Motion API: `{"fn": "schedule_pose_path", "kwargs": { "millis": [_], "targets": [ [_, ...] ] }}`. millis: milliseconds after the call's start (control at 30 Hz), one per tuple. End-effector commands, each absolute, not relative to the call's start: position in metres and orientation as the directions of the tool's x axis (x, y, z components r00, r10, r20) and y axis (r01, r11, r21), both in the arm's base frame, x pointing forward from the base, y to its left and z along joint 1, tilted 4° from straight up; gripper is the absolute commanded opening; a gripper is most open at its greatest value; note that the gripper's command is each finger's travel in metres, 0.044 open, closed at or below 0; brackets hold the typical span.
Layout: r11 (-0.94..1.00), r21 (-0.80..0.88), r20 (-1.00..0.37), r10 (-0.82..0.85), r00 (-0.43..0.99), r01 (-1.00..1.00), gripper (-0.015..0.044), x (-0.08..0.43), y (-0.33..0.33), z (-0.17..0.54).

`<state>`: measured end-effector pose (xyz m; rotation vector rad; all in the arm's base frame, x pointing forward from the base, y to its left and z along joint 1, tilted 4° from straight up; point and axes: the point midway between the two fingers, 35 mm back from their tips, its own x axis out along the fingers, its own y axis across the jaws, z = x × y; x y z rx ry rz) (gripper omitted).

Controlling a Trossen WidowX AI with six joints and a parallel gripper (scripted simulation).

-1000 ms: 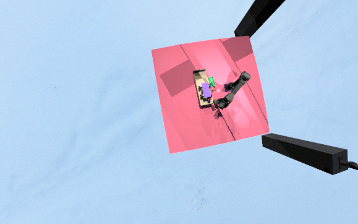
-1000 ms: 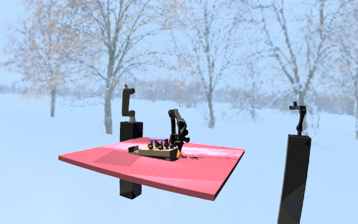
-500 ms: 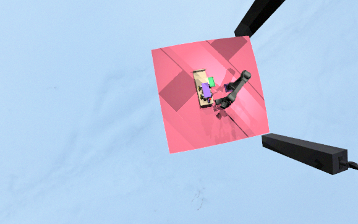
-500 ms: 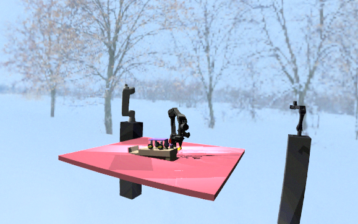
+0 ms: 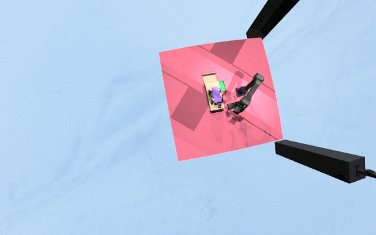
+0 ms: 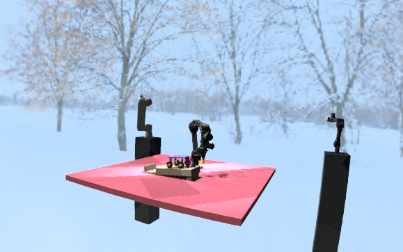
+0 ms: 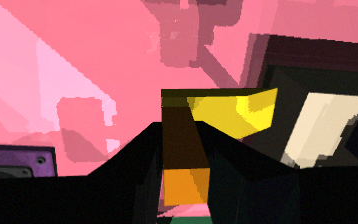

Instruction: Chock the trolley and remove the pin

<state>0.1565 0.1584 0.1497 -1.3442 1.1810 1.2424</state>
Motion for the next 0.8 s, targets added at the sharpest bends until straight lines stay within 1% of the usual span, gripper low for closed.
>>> {"fn": "schedule_pose_path", "kwargs": {
  "millis": [0, 333, 567, 767],
  "targets": [
    [-0.105, -0.027, -0.998, -0.056, 0.033, -0.994, 0.0000, 0.158, 0.160, 0.164],
    [-0.105, -0.027, -0.998, -0.056, 0.033, -0.994, 0.0000, 0.159, 0.162, 0.194],
    [-0.099, -0.027, -0.998, -0.056, 0.033, -0.995, 0.0000, 0.160, 0.163, 0.195],
    [0.072, -0.037, -0.998, -0.056, 0.033, -0.997, 0.0000, 0.160, 0.163, 0.195]
  ]
}}
